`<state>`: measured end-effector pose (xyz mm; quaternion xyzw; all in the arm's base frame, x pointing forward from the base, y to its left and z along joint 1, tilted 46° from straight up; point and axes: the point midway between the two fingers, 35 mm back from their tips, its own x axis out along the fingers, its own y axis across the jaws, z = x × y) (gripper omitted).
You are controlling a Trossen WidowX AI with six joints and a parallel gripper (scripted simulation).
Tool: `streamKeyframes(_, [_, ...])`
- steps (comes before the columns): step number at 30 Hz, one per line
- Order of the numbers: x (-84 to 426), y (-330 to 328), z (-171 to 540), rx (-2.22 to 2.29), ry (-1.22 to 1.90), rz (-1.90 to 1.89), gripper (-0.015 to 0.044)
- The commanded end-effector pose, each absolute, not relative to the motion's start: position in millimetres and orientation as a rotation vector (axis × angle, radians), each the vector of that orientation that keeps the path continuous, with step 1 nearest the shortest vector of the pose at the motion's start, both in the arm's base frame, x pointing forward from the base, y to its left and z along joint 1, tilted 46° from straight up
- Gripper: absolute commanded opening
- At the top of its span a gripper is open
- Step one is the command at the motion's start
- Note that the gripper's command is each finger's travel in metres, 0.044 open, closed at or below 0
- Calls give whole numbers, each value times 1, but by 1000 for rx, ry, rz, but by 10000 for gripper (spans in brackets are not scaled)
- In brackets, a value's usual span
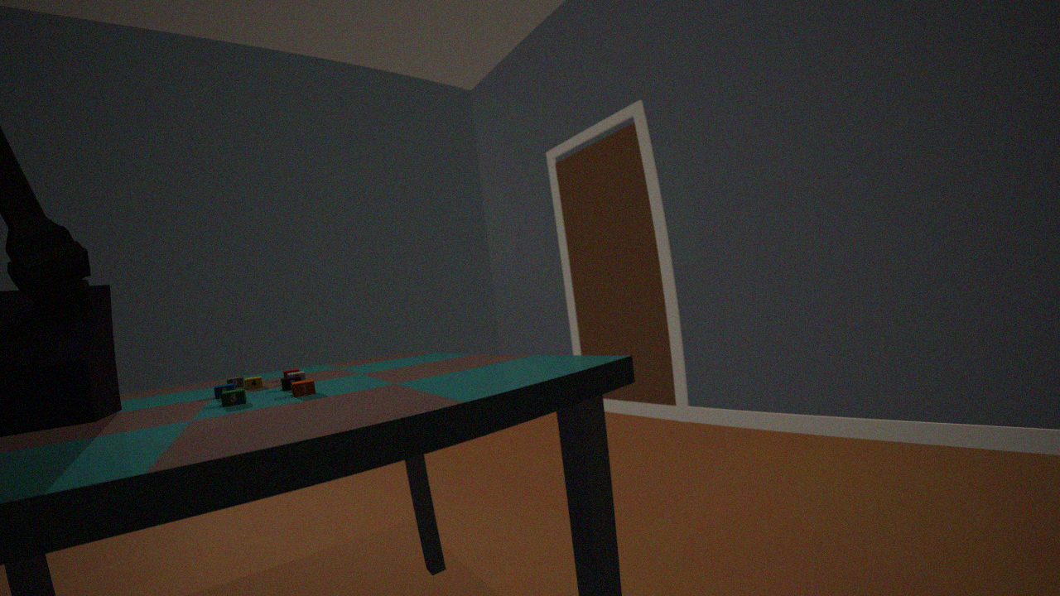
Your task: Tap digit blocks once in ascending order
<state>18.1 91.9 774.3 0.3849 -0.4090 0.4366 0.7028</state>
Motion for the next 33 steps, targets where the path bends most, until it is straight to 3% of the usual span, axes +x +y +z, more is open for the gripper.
streamKeyframes(1, [19,88,775,861,-917,965,400])
streamKeyframes(10, [75,-39,762,1031,-1091,644,400])
streamKeyframes(18, [150,-145,707,1170,-1106,234,400])
streamKeyframes(33, [289,-243,512,1160,-655,-552,400])
